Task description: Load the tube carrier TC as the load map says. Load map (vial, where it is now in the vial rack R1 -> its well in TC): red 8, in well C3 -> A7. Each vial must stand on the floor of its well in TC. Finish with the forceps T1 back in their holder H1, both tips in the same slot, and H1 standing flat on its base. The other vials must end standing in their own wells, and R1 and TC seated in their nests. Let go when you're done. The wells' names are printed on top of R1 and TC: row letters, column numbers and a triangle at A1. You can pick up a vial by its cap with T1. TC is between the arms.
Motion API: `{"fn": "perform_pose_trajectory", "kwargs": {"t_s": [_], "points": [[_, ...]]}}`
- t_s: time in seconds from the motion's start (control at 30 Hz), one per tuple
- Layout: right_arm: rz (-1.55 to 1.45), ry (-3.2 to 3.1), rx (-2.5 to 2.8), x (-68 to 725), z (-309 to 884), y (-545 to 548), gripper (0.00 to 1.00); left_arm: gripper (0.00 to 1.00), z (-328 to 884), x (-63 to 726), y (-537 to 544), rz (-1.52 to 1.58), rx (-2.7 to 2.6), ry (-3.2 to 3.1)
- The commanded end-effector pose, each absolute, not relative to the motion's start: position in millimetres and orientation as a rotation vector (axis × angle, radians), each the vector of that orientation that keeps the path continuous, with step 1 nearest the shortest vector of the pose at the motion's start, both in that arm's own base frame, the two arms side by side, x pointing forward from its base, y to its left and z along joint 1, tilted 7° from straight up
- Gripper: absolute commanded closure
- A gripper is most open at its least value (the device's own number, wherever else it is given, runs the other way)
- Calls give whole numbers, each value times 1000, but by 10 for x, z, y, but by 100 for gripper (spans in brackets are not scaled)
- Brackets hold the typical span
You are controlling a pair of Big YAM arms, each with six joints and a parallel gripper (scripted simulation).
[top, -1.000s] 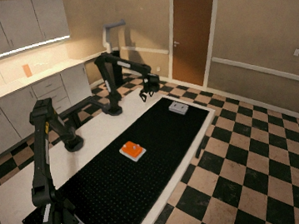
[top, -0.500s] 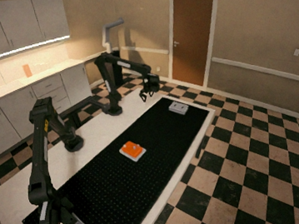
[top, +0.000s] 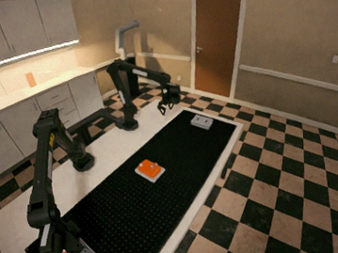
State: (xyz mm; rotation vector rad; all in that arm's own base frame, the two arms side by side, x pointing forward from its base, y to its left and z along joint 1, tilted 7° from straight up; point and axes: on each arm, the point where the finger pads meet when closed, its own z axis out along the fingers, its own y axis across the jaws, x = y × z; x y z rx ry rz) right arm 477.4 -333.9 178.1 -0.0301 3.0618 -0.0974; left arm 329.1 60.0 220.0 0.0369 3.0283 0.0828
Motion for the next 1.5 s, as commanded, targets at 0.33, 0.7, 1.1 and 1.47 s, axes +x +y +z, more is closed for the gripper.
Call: {"fn": "perform_pose_trajectory", "kwargs": {"t_s": [0.33,0.7,1.1,1.47], "points": [[-108,2996,27,4723,2075,-3226,76,0,2395,3468,634,90,52,2996],[-110,2999,16,4564,2093,-2886,76,0,2395,3468,634,90,52,2996],[-103,3007,18,4366,2078,-2551,76,0,2395,3468,634,90,52,2996],[-102,3005,16,4134,2139,-2159,76,0,2395,3468,634,90,52,2996]]}}
